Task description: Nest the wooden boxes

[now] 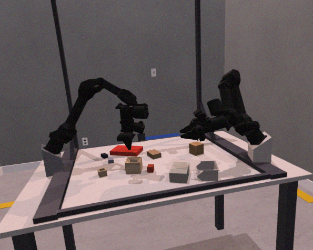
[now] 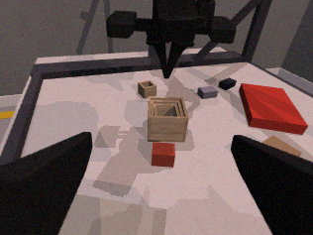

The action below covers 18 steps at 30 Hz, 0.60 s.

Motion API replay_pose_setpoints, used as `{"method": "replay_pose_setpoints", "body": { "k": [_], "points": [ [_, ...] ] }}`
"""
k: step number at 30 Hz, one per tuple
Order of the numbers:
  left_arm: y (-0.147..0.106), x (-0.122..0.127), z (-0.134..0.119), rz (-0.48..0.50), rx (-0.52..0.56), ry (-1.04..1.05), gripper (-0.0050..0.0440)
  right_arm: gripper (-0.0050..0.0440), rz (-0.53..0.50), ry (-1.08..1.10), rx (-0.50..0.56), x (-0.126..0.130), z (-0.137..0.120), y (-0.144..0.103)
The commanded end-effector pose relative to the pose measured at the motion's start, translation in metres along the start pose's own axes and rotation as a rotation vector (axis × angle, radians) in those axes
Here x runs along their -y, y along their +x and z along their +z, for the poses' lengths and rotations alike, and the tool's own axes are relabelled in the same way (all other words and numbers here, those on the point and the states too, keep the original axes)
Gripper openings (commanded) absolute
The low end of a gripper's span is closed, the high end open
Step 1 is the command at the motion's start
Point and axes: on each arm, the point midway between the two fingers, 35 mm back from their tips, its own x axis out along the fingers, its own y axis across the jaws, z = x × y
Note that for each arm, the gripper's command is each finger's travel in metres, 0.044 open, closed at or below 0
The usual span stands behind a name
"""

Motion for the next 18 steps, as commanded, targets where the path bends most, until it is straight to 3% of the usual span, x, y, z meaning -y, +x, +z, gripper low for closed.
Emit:
{"method": "replay_pose_setpoints", "body": {
  "k": [1, 18],
  "points": [
    [0.012, -0.014, 0.004, 0.044, -0.040, 0.004, 0.0400, -0.0050, -0.007, -0.044, 0.028, 0.001, -0.005, -0.006],
    [0.030, -0.051, -0.014, 0.184, -0.278, -0.076, 0.0400, -0.0050, -0.010, -0.166, 0.025, 0.013, -0.033, 0.007]
  ]
}}
